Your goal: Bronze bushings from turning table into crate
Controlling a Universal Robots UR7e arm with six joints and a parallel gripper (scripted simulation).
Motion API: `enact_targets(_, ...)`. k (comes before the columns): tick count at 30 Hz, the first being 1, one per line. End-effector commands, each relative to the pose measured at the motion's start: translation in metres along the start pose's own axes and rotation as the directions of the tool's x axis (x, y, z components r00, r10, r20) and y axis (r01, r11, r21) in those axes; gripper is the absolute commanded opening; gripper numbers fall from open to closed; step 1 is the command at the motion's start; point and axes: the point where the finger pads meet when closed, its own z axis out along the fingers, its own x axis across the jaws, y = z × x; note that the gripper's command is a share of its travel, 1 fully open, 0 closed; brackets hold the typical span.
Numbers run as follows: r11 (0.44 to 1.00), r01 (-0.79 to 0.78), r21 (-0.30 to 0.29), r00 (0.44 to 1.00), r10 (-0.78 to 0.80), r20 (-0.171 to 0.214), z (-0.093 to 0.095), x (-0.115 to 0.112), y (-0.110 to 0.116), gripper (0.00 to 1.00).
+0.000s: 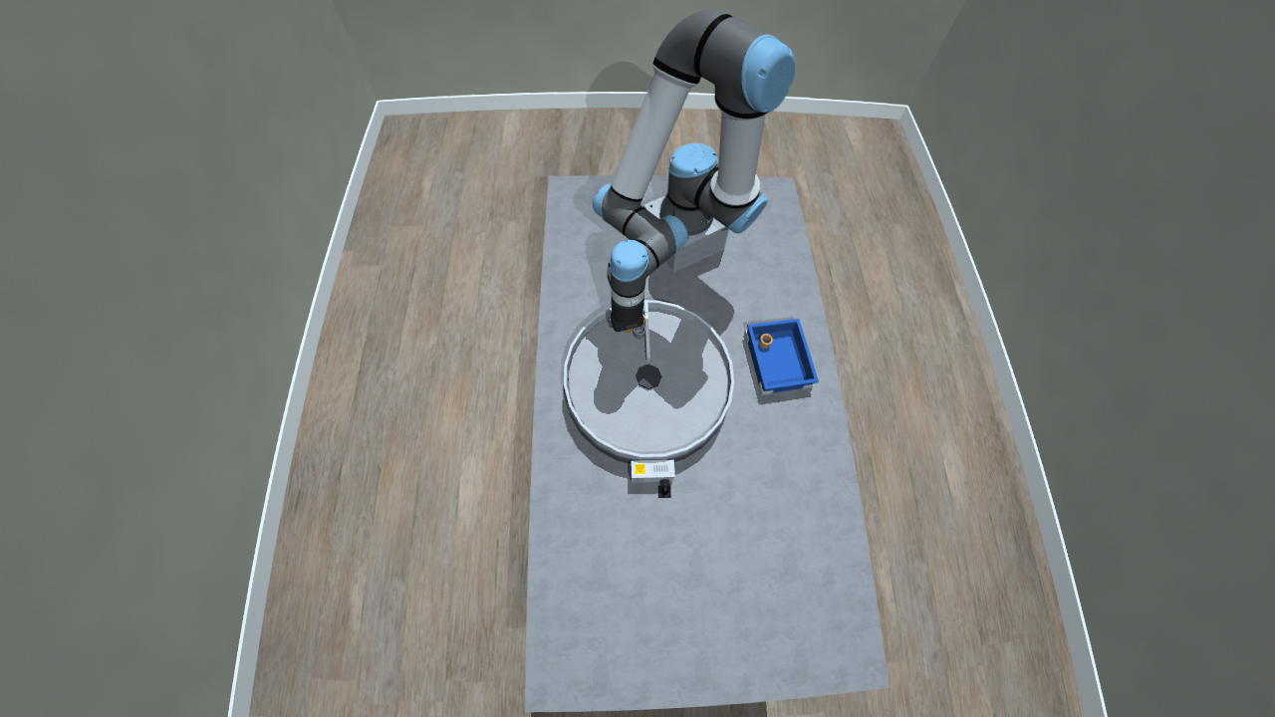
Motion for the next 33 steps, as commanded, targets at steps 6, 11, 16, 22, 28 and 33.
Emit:
enact_targets(6,1.000,0.000,0.000,1.000,0.000,0.000,0.0041,-0.0002,0.0001,0.40)
enact_targets(11,1.000,0.000,0.000,1.000,0.000,0.000,0.0041,-0.0002,0.0001,0.40)
enact_targets(16,1.000,0.000,0.000,1.000,0.000,0.000,0.0095,-0.0002,0.0001,0.40)
enact_targets(22,1.000,0.000,0.000,1.000,0.000,0.000,0.0109,-0.0002,0.0001,0.40)
enact_targets(28,1.000,0.000,0.000,1.000,0.000,0.000,0.0109,-0.0002,0.0001,0.40)
enact_targets(33,1.000,0.000,0.000,1.000,0.000,0.000,0.0109,-0.0001,0.0001,0.00)
